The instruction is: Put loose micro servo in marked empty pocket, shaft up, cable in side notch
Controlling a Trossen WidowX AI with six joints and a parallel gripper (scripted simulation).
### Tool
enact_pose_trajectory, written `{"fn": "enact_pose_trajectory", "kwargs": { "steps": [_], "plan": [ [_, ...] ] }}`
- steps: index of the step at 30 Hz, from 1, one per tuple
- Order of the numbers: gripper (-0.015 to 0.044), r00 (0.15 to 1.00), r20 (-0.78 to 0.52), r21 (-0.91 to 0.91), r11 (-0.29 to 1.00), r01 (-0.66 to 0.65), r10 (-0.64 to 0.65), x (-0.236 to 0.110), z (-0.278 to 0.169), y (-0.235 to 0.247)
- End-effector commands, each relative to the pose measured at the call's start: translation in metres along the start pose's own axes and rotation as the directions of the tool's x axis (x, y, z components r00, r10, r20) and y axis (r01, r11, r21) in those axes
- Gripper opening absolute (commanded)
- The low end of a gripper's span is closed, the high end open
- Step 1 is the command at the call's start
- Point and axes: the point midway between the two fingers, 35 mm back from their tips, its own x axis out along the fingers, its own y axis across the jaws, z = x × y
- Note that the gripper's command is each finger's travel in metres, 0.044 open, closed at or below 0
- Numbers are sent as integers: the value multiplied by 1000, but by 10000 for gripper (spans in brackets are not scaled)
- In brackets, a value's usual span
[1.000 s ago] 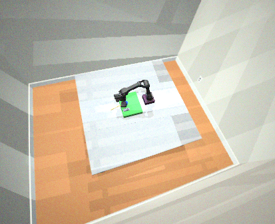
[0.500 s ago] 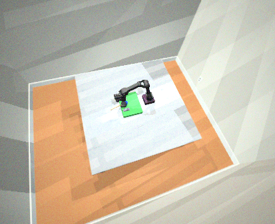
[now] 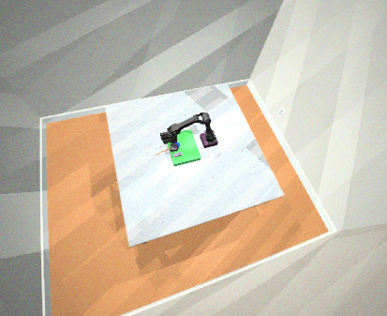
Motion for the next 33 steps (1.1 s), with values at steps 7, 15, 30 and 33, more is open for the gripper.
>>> {"fn": "enact_pose_trajectory", "kwargs": {
  "steps": [7,15,30,33],
  "plan": [
    [0,1000,-11,5,1000,-1,1,4,-2,0],
    [0,1000,-11,5,1000,-1,1,4,-2,0],
    [0,1000,-11,5,1000,-1,1,-10,-2,0],
    [0,1000,-11,5,1000,-1,1,-10,-2,0]
  ]
}}
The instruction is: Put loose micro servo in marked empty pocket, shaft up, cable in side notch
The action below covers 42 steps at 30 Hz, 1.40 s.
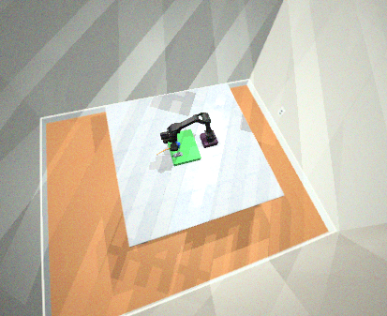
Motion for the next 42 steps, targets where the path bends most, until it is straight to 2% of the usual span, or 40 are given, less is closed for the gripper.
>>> {"fn": "enact_pose_trajectory", "kwargs": {
  "steps": [1,42],
  "plan": [
    [0,1000,1,3,1000,-3,3,-2,0,1],
    [0,1000,1,3,1000,-3,3,18,-2,1]
  ]
}}
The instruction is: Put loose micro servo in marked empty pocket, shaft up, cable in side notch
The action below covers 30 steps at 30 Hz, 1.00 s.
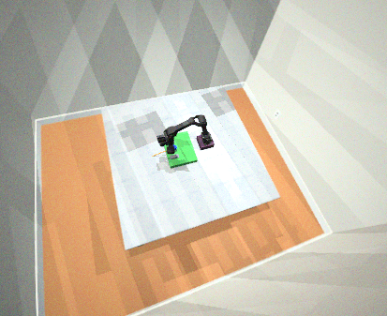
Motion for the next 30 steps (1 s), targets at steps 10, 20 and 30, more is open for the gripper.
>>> {"fn": "enact_pose_trajectory", "kwargs": {
  "steps": [10,20,30],
  "plan": [
    [0,1000,-4,5,1000,0,1,10,-1,0],
    [0,1000,-4,5,1000,0,1,16,-1,0],
    [0,1000,-4,5,1000,0,1,22,-1,0]
  ]
}}
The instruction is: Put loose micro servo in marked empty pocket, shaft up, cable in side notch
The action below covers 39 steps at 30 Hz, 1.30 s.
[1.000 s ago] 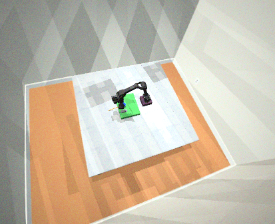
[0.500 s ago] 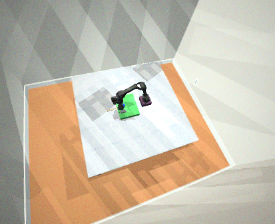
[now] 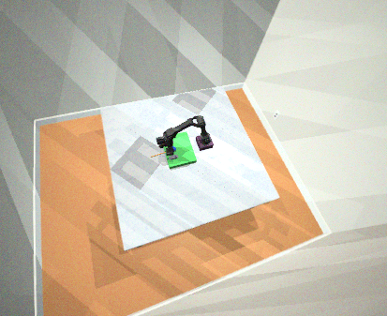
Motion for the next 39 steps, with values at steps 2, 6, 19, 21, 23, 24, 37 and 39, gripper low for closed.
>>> {"fn": "enact_pose_trajectory", "kwargs": {
  "steps": [2,6,19,21,23,24,37,39],
  "plan": [
    [0,1000,-4,7,1000,-2,2,5,-1,0],
    [0,1000,-4,7,1000,-2,2,7,-1,0],
    [0,1000,-4,7,1000,-2,2,14,-1,0],
    [0,1000,-4,7,1000,-2,2,16,-1,0],
    [0,1000,-4,7,1000,-2,2,16,-1,0],
    [0,1000,-4,7,1000,-2,2,16,-1,0],
    [187,1000,-4,7,1000,-2,2,-2,1,-1],
    [187,1000,-4,7,1000,-2,2,-21,-1,-1]
  ]
}}
